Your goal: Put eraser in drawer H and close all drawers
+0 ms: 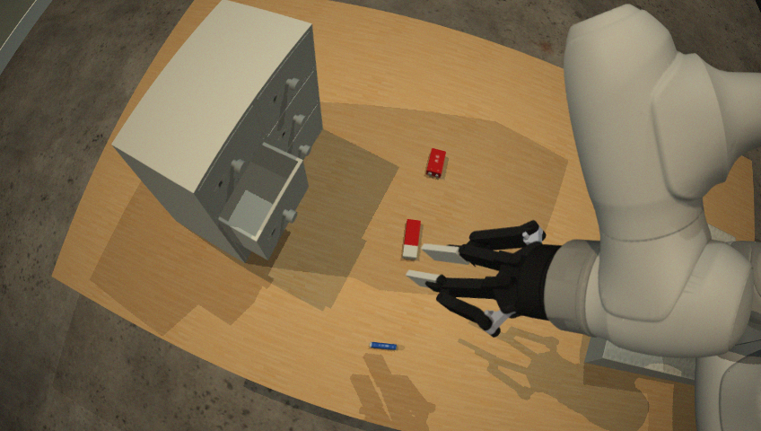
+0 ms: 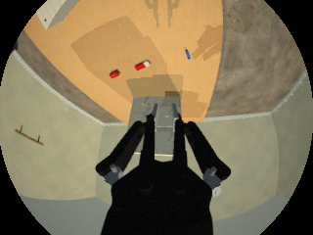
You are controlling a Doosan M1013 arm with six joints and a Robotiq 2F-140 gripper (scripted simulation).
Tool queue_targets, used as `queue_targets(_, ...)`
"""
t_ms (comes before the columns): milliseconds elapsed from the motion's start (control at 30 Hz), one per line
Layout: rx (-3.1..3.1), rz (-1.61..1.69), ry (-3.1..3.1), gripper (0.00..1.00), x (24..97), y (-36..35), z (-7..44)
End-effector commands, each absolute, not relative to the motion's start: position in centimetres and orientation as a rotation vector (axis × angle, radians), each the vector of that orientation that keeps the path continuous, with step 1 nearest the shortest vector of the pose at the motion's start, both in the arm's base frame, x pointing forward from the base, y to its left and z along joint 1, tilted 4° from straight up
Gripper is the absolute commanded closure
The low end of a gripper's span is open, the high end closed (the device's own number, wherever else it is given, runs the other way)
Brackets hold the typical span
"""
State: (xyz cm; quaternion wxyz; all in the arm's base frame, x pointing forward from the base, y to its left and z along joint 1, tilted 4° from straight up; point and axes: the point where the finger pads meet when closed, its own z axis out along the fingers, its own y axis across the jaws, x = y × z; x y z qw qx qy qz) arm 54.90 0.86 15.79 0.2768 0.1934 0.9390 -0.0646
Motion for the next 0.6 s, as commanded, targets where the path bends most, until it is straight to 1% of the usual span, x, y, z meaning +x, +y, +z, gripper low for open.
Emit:
queue_targets(0, 0.538, -0.094, 2.798, 0.8, 54.49, 0.47, 17.25)
queue_targets(367, 0.565, 0.025, 3.158, 0.8, 53.86, 0.7, 18.01)
queue_targets(567, 0.565, 0.026, 3.16, 0.8, 53.85, 0.71, 18.03)
